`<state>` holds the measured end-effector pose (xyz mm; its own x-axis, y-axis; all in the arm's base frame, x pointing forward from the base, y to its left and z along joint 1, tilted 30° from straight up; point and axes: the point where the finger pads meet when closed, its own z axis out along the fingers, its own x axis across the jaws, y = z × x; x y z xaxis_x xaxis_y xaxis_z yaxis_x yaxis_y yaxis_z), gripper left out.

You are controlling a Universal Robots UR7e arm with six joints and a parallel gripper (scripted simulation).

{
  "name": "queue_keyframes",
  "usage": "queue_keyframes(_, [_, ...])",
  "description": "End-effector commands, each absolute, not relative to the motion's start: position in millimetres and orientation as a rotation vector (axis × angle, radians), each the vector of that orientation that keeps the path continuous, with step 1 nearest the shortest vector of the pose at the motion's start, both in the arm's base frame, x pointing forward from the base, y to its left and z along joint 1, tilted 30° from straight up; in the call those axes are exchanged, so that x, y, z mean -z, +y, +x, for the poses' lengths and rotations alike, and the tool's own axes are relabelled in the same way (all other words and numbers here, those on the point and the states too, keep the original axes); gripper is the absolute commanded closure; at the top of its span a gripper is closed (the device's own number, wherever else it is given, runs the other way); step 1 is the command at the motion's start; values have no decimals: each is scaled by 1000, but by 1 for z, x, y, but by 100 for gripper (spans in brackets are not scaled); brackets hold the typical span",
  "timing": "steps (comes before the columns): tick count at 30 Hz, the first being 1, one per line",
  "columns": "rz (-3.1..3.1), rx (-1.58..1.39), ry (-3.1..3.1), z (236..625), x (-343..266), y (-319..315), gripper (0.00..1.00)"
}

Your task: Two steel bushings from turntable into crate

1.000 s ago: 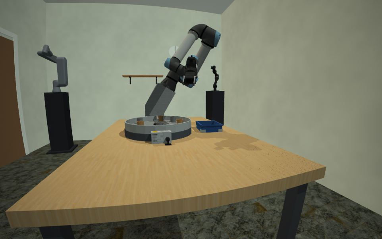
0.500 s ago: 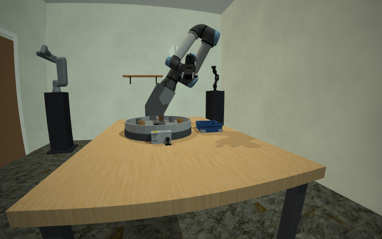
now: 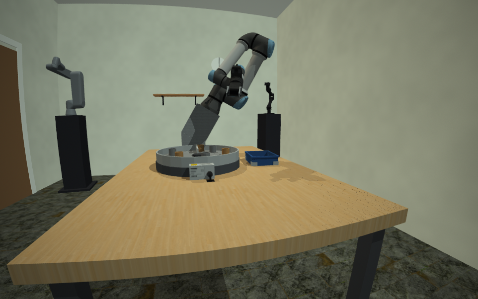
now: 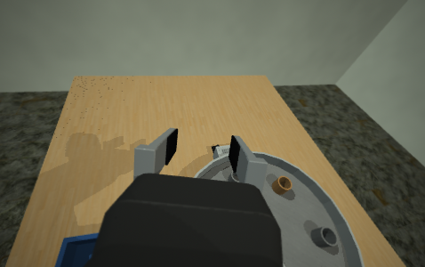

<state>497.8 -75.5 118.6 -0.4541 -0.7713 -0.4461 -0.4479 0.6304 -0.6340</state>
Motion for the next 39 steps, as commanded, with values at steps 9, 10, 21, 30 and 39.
queue_keyframes(9, [-951, 562, 2114, 443, -142, -76, 0])
queue_keyframes(10, [-951, 562, 2114, 443, -142, -76, 0])
queue_keyframes(21, [-954, 553, 2119, 459, -131, -77, 0])
queue_keyframes(30, [-967, 541, 2119, 429, -142, -78, 0])
queue_keyframes(39, [-959, 548, 2120, 448, -135, -77, 0])
